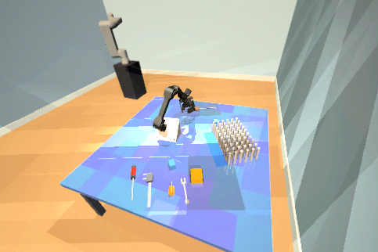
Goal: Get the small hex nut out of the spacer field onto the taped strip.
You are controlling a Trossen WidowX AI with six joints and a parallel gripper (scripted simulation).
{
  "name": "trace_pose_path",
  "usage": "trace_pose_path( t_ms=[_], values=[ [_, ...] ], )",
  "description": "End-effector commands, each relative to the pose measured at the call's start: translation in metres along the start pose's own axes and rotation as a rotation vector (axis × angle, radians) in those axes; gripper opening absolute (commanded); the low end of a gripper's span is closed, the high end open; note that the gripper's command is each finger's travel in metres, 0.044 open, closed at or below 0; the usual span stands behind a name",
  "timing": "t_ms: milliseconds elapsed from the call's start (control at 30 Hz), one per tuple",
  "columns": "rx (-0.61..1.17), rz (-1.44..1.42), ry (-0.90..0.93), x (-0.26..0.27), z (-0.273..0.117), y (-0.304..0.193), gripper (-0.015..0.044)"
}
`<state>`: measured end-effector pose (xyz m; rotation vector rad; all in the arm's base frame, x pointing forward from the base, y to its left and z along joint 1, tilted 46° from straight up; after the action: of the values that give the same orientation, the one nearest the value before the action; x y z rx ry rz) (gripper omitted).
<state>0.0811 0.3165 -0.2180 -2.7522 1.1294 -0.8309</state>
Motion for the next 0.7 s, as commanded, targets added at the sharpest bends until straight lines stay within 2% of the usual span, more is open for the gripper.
trace_pose_path(
  t_ms=[0,533,667],
  values=[
    [0.014,0.009,-0.01,-0.01,-0.02,-0.02,0.0],
    [-0.006,-0.05,-0.009,-0.029,-0.109,-0.077,0.0],
    [-0.007,-0.053,-0.009,-0.03,-0.114,-0.078,0.0]
  ],
)
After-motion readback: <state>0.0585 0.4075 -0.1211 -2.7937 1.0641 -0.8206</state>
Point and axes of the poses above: the point midway between the two fingers, 35 mm back from their tips, its own z axis out along the fingers, its own x axis across the jaws, y = z × x, the point moved 6 cm from there along -z, back along the fingers, and after that the axes turned 10 degrees about -z, right-handed, at the moved point
